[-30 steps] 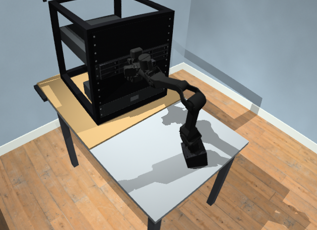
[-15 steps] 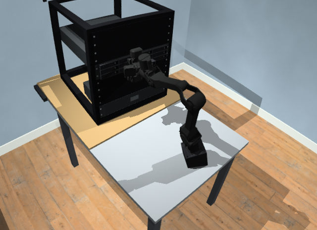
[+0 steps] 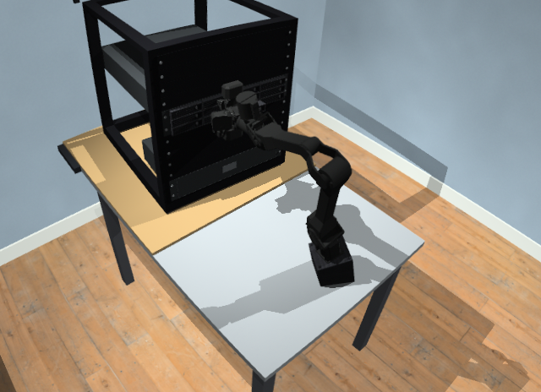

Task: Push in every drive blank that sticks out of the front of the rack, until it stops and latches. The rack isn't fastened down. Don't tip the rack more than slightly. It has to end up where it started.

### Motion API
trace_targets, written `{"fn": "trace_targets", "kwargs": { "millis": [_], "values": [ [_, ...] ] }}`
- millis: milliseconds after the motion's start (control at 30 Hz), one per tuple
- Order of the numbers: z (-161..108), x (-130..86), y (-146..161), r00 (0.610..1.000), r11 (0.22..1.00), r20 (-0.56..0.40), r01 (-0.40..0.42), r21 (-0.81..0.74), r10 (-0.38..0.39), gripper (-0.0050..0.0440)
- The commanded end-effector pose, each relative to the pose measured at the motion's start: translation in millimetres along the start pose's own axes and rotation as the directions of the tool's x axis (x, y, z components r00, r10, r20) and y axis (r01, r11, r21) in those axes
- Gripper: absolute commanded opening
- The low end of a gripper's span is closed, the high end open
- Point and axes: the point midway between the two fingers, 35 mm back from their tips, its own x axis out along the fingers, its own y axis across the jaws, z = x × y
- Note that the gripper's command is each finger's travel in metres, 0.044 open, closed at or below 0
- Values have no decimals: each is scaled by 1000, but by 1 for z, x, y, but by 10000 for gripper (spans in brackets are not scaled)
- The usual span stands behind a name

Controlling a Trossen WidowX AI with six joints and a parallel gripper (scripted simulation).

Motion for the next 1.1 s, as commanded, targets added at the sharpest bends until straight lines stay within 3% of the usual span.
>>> {"fn": "trace_targets", "kwargs": {
  "millis": [0,567,1067],
  "values": [
    [2,2,-11,1000,1000,6,24,3,-24,-50],
    [2,1,-11,1000,1000,6,24,3,-24,-50],
    [1,-53,-9,1000,1000,6,24,3,-24,-50]
  ]
}}
